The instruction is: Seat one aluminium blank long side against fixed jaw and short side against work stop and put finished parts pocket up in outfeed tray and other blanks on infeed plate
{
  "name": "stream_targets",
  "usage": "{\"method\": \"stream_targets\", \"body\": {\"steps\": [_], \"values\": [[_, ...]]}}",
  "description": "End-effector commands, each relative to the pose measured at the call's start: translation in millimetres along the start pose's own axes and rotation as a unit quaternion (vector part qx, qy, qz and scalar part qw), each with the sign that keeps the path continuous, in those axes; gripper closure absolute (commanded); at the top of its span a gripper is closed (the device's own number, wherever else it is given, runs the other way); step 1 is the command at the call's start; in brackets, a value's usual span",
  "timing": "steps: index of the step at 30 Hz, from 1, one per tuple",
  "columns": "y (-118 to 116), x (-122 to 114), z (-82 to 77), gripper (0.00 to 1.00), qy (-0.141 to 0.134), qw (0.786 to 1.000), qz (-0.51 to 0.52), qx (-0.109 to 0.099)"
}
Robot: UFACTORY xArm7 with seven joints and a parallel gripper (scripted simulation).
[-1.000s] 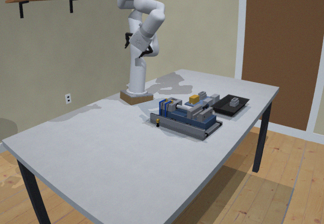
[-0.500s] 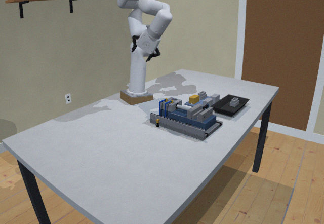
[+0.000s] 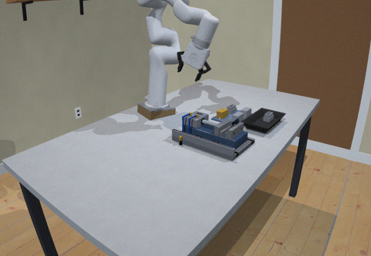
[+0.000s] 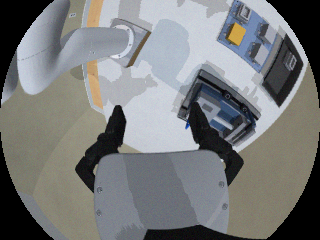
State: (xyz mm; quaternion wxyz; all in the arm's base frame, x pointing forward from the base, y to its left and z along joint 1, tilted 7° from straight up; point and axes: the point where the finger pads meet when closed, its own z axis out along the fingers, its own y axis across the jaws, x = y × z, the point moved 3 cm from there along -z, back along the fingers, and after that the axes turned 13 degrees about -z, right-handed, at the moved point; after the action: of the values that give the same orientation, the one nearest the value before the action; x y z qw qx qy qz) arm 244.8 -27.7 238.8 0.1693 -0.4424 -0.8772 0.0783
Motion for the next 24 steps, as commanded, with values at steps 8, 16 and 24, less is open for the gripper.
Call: {"method": "stream_targets", "body": {"steps": [8,16,24], "values": [[97.5,17.2,-5.2,0.0,-0.047,0.992,0.067,-0.096],[166.0,49.4,-11.0,0.0,-0.049,0.974,0.125,-0.183],[177.8,56.8,-12.1,0.0,-0.046,0.969,0.137,-0.199]]}}
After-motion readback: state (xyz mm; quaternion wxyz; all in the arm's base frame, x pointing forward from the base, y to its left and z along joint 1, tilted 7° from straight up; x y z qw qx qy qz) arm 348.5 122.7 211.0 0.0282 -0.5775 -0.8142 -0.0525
